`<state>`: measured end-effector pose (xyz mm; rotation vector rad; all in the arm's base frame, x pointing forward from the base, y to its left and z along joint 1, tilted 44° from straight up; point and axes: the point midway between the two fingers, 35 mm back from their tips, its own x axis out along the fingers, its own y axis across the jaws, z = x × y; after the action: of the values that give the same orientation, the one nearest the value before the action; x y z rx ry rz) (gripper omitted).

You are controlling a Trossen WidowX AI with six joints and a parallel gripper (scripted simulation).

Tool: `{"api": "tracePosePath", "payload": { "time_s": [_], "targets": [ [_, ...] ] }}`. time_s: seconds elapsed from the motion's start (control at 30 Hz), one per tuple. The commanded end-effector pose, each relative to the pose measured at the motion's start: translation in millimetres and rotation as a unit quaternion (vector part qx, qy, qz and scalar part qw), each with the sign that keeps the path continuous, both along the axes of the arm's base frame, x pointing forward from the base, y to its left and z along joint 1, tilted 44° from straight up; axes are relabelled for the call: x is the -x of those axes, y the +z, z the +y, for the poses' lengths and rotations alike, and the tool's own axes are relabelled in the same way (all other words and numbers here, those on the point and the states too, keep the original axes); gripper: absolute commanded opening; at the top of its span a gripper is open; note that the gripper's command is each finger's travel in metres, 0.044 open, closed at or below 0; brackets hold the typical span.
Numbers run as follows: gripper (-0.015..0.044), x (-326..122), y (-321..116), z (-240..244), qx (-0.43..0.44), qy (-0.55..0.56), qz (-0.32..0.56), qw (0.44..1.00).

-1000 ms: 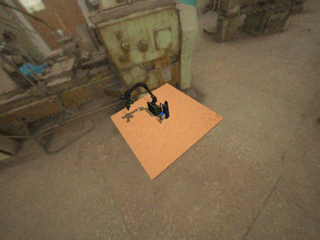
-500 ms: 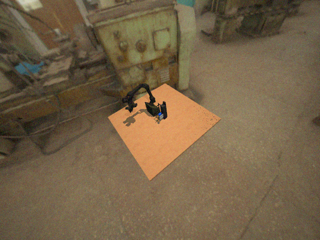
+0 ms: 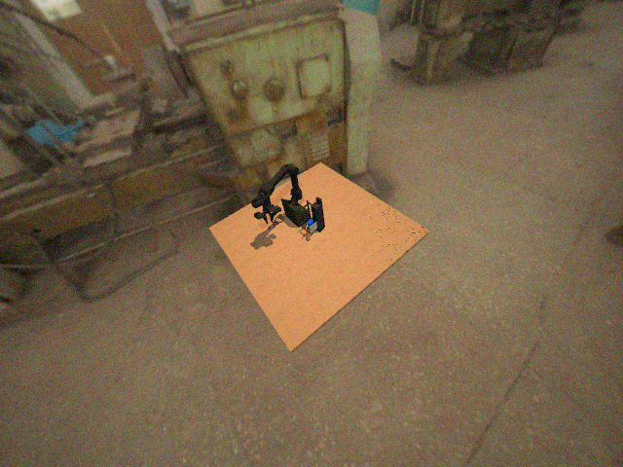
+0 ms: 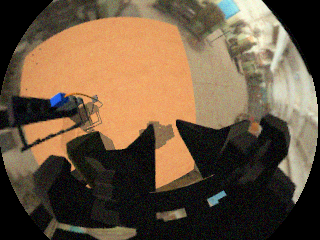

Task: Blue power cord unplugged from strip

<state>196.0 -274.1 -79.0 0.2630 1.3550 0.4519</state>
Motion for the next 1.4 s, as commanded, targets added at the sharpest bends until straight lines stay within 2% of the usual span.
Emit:
{"api": "tracePosePath", "payload": {
  "time_s": [0.0,0.4,0.87,1.37],
  "targets": [
    [0.0160,-39,15,58,-0.064,-0.137,0.106,0.983],
    [0.0160,-76,38,140,-0.113,-0.316,0.274,0.901],
    [0.0160,-87,64,237,-0.106,-0.489,0.463,0.732],
    [0.0160,-88,64,237,-0.105,-0.490,0.465,0.730]
  ]
}}
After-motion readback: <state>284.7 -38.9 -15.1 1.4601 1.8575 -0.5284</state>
